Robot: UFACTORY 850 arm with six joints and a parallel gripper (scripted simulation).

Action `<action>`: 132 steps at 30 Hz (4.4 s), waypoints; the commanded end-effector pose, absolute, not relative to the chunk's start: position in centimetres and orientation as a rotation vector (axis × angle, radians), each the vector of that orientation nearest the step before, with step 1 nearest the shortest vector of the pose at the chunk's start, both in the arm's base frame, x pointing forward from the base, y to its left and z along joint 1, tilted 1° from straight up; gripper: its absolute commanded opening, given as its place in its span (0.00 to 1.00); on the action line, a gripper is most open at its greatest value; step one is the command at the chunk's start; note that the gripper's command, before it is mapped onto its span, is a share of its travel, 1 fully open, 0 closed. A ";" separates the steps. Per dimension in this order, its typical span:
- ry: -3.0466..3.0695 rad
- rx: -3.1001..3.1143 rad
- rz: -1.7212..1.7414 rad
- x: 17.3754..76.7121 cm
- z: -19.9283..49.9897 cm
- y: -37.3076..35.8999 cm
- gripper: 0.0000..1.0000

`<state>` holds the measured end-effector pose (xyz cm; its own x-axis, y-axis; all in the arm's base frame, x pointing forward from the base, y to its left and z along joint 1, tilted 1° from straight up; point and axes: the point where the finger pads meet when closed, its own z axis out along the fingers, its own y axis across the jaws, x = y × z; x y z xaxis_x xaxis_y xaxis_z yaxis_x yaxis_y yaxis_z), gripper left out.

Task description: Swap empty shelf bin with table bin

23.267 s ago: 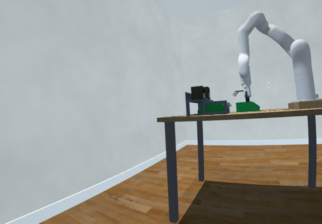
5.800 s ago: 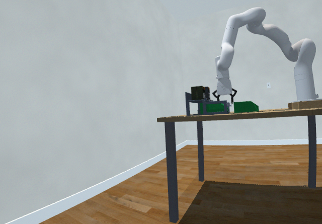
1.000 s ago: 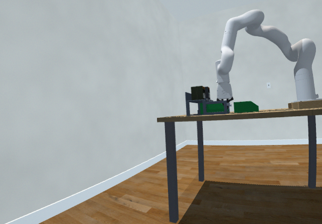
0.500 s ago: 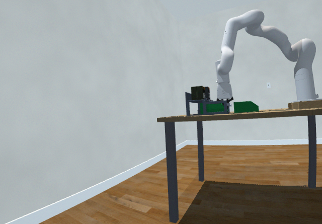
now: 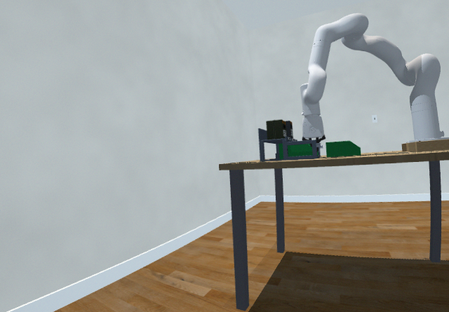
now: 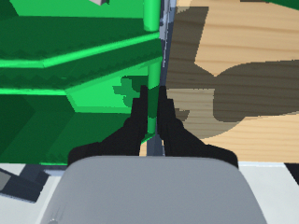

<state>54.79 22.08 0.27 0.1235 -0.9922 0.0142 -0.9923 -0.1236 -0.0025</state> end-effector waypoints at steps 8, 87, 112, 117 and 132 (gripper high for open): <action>-2.076 2.350 0.021 54.9 1.0 22.1 0.00; -2.076 2.350 0.021 48.5 1.8 21.3 0.00; -2.076 2.350 0.021 41.9 1.8 20.5 0.00; -2.076 2.350 0.021 41.3 1.8 20.5 0.00; -2.076 2.350 0.021 39.7 1.8 20.2 0.00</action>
